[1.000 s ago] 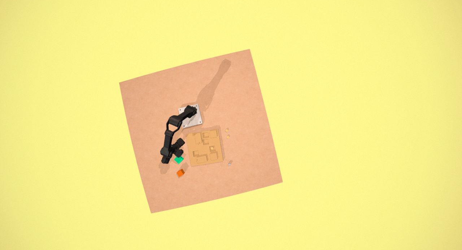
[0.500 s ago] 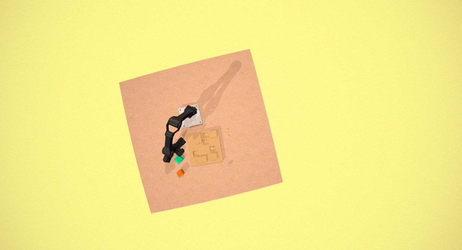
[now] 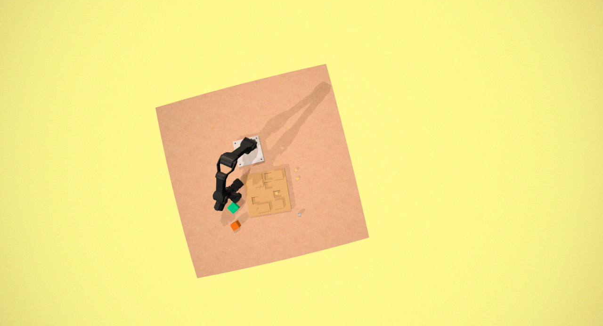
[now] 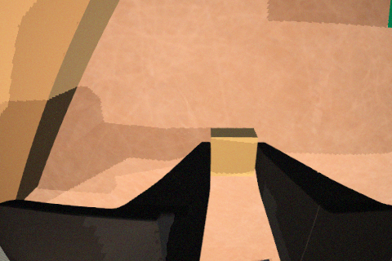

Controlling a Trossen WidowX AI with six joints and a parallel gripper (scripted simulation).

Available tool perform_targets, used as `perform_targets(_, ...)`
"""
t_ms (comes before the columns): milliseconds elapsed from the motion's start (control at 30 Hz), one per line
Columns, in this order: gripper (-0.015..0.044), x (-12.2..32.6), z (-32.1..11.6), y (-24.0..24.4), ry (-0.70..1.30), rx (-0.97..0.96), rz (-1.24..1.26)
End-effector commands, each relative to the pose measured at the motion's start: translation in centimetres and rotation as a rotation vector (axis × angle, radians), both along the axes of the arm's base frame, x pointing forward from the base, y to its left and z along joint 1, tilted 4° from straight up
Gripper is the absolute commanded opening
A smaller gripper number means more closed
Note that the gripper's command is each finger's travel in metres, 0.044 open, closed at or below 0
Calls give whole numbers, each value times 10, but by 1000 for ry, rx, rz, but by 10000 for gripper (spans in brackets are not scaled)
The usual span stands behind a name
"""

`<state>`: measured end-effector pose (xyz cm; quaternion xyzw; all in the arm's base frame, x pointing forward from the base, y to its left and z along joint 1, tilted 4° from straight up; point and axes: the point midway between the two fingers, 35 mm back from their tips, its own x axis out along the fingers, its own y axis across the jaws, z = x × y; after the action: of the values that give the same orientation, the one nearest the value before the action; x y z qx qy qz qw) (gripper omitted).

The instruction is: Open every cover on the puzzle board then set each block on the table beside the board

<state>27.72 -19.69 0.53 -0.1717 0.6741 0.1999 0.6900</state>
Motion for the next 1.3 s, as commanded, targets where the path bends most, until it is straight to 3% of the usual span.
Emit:
perform_targets(0, 159, 0, 0, 0, -1, -1, 0)
perform_targets(367, 440, 0, 2, 0, -1, -1, 0)
perform_targets(1267, 440, -1, 77, -3, 7, 2, -5)
